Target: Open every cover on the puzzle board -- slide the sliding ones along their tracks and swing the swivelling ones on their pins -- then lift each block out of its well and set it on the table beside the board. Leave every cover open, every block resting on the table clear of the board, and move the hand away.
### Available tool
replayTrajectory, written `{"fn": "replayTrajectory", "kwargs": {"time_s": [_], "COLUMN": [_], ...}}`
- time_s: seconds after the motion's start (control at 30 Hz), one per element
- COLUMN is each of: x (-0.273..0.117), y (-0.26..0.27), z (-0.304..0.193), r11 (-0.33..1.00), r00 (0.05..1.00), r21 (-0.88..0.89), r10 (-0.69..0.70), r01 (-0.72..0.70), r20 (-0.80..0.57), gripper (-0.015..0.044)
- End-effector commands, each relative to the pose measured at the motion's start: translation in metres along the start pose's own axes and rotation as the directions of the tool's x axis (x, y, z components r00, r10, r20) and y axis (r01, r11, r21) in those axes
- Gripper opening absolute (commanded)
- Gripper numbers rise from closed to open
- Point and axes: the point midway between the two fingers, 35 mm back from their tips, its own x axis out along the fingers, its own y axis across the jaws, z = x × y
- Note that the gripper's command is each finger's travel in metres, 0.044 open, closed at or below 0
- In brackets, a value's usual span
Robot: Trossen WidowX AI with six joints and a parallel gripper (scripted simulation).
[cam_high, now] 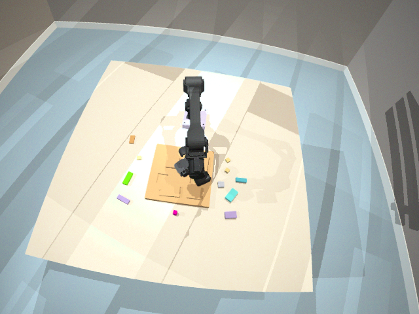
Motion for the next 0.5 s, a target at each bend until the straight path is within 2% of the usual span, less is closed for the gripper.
{"fn": "replayTrajectory", "kwargs": {"time_s": [0.0, 0.1, 0.23, 0.33, 0.47], "x": [0.0020, 0.0020, 0.0020, 0.0020, 0.0020], "y": [0.0085, 0.0089, 0.0094, 0.0098, 0.0103], "z": [-0.0169, -0.0177, -0.0168, -0.0160, -0.0150], "r11": [0.996, 0.997, 0.968, 0.853, 0.587], "r00": [1.000, 1.000, 1.000, 1.000, 1.000], "r21": [-0.085, -0.072, 0.251, 0.522, 0.809], "r10": [-0.007, -0.007, -0.007, -0.007, -0.007], "r01": [0.007, 0.007, 0.006, 0.005, 0.002], "r20": [0.002, 0.002, 0.002, 0.002, 0.002], "gripper": [0.0000, 0.0000, 0.0000, 0.0000, 0.0000]}}
